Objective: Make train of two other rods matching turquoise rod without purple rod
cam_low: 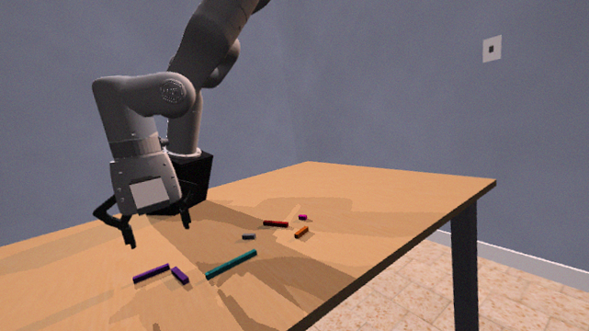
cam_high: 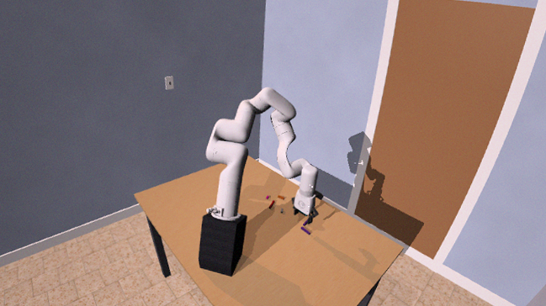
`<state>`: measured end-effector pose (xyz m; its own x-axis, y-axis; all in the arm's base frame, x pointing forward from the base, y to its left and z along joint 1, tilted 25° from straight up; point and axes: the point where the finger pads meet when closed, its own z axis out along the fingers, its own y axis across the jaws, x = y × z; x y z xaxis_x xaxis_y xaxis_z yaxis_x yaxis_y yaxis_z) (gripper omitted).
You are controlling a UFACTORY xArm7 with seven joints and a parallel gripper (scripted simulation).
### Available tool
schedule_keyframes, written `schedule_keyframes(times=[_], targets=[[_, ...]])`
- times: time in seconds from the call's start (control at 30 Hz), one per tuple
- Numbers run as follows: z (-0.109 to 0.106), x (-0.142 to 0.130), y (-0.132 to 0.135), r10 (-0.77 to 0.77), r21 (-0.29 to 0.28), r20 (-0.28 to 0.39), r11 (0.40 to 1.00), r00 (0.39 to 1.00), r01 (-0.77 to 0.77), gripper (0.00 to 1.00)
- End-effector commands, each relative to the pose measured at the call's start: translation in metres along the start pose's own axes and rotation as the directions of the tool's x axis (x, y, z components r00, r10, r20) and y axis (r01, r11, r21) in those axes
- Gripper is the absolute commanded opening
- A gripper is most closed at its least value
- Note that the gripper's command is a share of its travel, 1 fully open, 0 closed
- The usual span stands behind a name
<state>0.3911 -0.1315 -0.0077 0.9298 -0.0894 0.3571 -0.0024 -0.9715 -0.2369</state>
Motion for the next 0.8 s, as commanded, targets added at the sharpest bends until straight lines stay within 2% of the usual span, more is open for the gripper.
schedule_keyframes(times=[0.0, 0.77], targets=[[-0.0008, 0.0007, 0.0009, 0.001, -0.001, -0.002, 1.000, 1.000, -0.001, 1.00], [-0.0008, 0.0009, 0.0007, -0.007, -0.001, -0.002, 1.000, 1.000, 0.007, 1.00]])
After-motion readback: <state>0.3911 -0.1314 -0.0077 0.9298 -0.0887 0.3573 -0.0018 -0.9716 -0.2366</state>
